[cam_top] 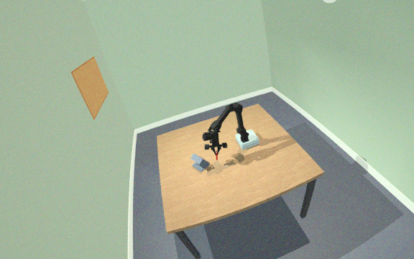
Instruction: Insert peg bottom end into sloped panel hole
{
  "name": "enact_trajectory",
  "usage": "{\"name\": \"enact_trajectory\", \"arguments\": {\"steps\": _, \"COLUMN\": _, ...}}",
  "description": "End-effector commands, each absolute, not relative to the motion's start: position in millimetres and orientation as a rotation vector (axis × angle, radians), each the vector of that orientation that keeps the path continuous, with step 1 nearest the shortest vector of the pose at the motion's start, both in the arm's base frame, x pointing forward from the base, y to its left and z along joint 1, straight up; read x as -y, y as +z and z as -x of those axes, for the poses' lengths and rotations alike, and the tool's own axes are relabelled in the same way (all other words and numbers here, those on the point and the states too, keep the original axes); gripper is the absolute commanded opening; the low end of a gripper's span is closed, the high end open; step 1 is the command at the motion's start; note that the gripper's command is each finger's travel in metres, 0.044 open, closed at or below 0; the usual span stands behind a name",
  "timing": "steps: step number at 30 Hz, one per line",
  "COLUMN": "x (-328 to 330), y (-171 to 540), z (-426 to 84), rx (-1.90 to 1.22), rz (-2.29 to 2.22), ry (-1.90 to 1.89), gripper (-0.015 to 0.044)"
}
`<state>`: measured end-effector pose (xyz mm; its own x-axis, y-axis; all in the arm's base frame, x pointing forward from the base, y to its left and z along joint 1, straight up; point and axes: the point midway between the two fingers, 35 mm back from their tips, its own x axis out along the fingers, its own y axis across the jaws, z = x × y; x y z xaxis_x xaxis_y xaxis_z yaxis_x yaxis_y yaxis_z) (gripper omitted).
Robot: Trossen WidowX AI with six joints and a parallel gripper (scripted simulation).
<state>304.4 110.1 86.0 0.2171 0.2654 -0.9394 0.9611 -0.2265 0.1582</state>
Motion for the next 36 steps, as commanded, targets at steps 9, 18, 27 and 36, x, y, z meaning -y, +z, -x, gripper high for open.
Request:
{"name": "enact_trajectory", "arguments": {"steps": 9, "x": -99.3, "y": 84.4, "z": -308.9, "rx": -1.128, "rz": -1.792, "ry": -1.059, "gripper": 0.0000}}
{"name": "enact_trajectory", "arguments": {"steps": 18, "x": -90.2, "y": 83.8, "z": -313.0, "rx": -1.095, "rz": -1.889, "ry": -1.057, "gripper": 0.0000}}
{"name": "enact_trajectory", "arguments": {"steps": 27, "x": -81.0, "y": 83.5, "z": -316.5, "rx": -1.060, "rz": -1.984, "ry": -1.052, "gripper": 0.0000}}
{"name": "enact_trajectory", "arguments": {"steps": 36, "x": -71.5, "y": 83.5, "z": -319.3, "rx": -1.024, "rz": -2.076, "ry": -1.043, "gripper": 0.0000}}
